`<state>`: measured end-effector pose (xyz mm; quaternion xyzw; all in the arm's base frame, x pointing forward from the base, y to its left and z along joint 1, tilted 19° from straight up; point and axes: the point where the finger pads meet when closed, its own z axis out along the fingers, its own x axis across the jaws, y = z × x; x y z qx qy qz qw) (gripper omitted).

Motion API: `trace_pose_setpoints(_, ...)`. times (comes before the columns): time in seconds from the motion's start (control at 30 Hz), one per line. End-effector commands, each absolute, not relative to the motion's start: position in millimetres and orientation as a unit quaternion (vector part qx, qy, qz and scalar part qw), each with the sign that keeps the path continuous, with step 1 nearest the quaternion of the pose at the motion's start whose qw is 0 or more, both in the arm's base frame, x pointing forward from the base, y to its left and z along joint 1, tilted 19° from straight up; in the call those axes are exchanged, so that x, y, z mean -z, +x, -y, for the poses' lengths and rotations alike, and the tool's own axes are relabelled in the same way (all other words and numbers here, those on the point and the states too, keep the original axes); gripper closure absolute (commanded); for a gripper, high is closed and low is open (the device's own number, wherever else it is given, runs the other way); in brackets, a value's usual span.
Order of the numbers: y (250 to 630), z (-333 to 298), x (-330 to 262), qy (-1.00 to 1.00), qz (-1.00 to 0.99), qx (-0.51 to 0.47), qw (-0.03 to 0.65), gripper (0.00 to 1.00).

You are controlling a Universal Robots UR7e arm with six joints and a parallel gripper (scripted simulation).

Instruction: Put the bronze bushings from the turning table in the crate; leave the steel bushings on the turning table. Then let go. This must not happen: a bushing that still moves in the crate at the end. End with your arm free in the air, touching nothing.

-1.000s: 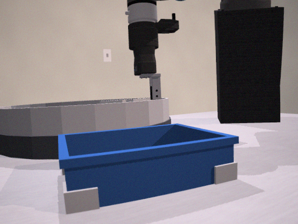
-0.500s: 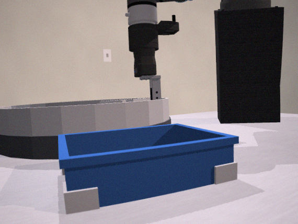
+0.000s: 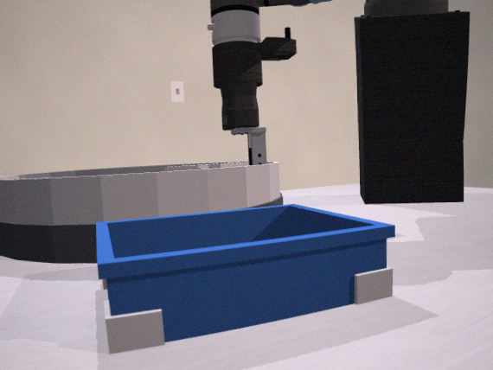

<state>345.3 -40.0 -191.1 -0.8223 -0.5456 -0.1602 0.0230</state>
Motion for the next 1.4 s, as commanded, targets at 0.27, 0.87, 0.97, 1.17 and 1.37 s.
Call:
trace_pose_setpoints(0.27,347,39,195,-0.822,0.546,0.16,0.022,0.6)
trace_pose_setpoints(0.87,348,38,200,-0.822,0.546,0.16,0.022,0.6)
trace_pose_setpoints(0.97,348,38,200,-0.822,0.546,0.16,0.022,0.6)
trace_pose_setpoints(1.17,348,38,200,-0.822,0.546,0.16,0.022,0.6)
trace_pose_setpoints(1.37,349,38,203,-0.822,0.546,0.16,0.023,0.6)
